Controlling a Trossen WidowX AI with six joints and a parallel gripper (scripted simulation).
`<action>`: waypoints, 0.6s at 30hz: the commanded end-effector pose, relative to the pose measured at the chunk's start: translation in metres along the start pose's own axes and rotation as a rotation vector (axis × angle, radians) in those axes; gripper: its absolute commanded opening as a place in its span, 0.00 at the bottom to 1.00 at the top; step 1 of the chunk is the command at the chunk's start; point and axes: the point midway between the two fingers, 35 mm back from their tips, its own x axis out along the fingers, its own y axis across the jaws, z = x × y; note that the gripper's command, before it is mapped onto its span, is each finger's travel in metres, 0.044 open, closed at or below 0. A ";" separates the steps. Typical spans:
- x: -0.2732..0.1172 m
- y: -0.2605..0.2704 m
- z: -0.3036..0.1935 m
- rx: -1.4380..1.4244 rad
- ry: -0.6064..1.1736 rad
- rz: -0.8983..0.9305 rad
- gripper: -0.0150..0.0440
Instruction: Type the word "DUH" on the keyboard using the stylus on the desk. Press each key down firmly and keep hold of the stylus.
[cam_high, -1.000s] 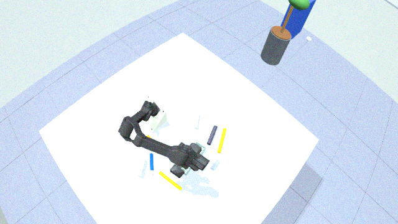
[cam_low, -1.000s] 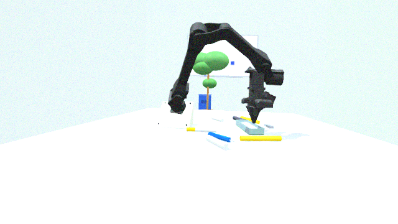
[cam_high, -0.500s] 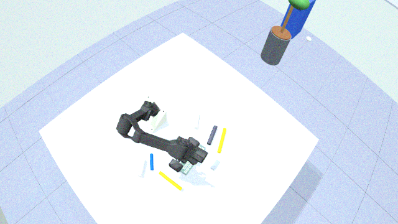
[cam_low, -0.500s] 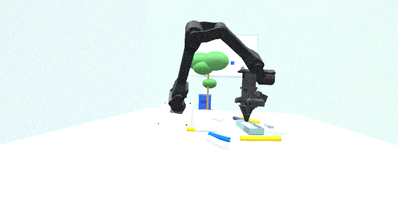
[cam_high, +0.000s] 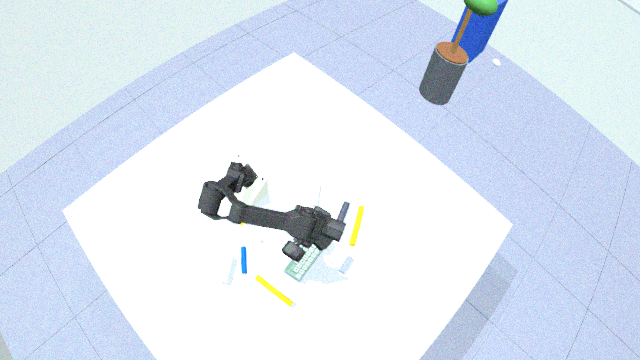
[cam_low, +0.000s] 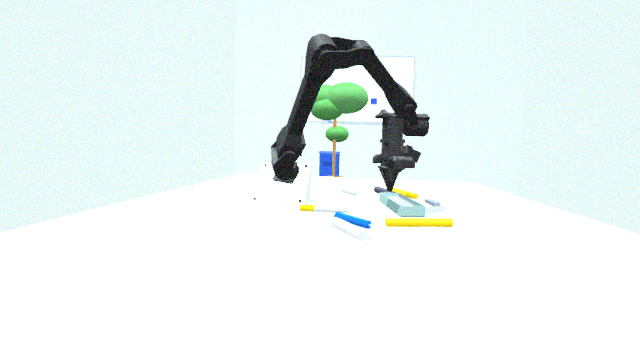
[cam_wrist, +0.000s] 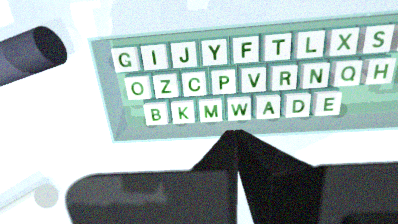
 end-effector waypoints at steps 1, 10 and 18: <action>0.002 0.017 -0.004 -0.002 0.010 -0.003 0.25; -0.007 0.017 -0.003 -0.002 0.009 -0.002 0.25; -0.058 0.017 -0.004 -0.002 0.010 -0.001 0.25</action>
